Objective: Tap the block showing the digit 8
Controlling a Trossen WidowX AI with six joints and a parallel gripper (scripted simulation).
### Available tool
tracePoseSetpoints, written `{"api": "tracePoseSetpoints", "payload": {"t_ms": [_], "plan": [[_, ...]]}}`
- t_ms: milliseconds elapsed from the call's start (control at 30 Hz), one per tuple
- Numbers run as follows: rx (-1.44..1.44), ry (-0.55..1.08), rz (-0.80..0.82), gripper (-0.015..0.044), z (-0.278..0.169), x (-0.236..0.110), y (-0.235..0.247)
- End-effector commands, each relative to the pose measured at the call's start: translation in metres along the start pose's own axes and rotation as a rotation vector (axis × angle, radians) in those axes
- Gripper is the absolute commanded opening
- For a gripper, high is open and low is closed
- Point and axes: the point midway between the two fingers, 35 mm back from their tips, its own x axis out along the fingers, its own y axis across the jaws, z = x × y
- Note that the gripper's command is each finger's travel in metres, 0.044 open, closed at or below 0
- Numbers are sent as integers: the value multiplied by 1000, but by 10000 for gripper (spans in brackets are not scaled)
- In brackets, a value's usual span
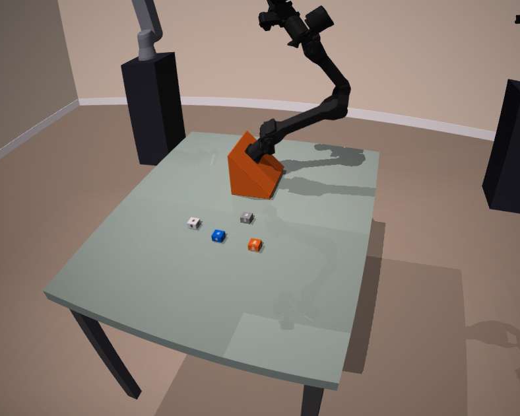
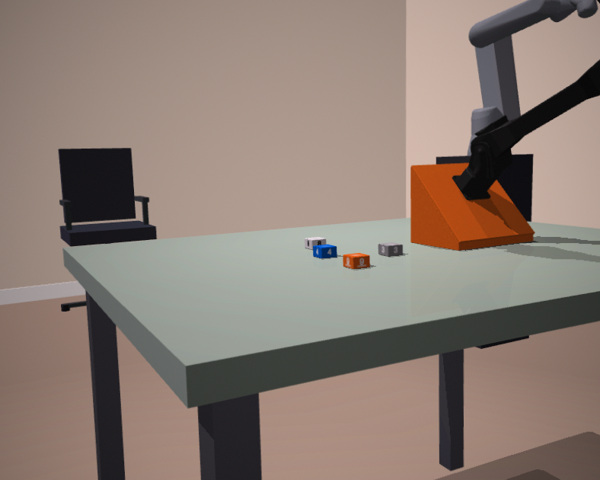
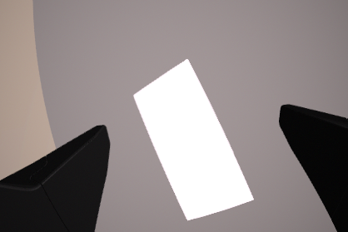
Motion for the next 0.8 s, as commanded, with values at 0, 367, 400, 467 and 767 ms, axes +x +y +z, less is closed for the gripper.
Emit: {"api": "tracePoseSetpoints", "payload": {"t_ms": [0, 367, 400, 467, 767], "plan": [[5, -17, -7, 400, 6, 1, -2], [178, -701, -64, 400, 231, -18, -51], [194, -770, -45, 400, 252, -26, -52], [225, -908, 9, 400, 293, -43, -51], [318, -1455, 546, 400, 441, -159, -7]]}}
